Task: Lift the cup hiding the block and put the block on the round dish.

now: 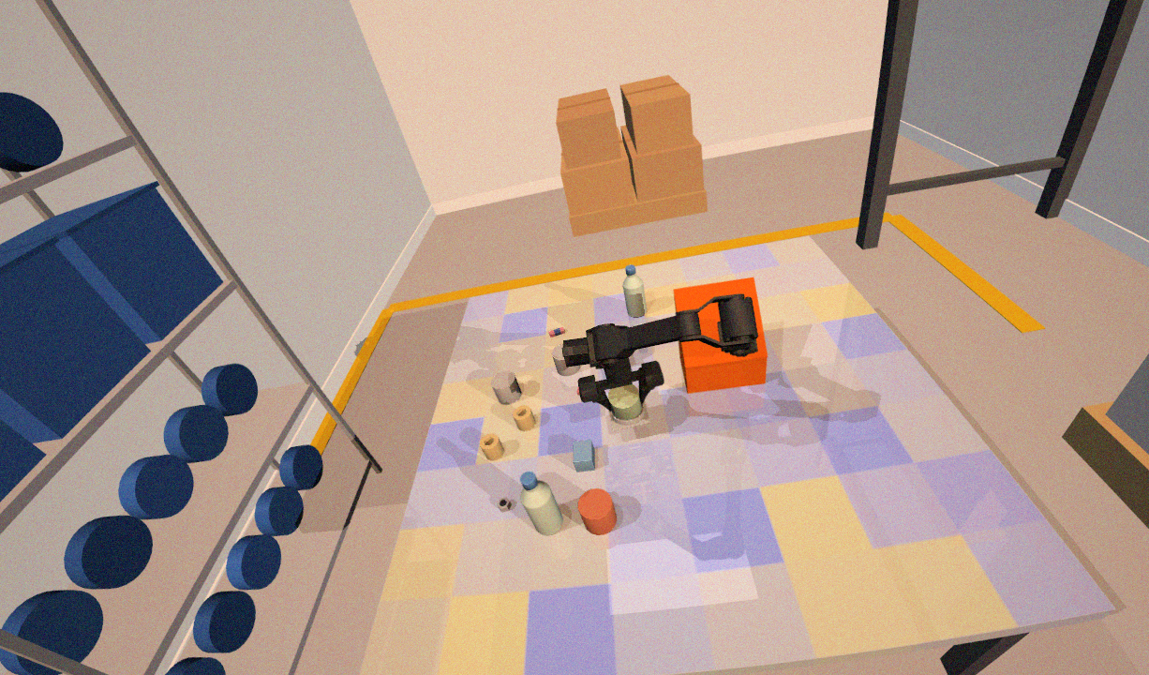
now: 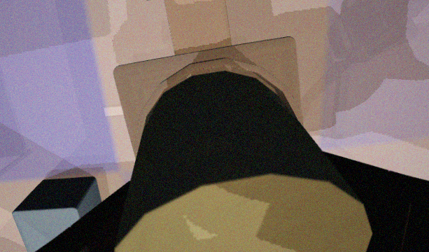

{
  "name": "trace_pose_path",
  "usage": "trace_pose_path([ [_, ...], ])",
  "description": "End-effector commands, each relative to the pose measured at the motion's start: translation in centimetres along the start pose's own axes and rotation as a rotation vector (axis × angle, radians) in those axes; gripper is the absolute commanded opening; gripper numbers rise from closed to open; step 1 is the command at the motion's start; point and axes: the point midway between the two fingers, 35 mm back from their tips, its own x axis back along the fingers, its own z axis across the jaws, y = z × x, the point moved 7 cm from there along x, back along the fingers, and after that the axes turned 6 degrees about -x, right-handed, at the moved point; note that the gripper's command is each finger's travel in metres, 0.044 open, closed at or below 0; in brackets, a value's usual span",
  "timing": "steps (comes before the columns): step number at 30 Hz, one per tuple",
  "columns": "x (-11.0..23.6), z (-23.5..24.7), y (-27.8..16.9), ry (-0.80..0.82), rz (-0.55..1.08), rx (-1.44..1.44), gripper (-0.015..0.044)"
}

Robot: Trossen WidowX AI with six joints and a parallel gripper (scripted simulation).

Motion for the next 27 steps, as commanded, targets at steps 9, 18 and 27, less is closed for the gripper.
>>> trace_pose_path([
  [9, 1.8, 0.4, 0.0, 0.015, -0.007, 0.011, 0.0],
  [18, 3.0, 0.3, 0.0, 0.015, -0.008, 0.011, 0.0],
  [27, 4.1, 0.3, 0.0, 0.014, -0.007, 0.011, 0.0],
])
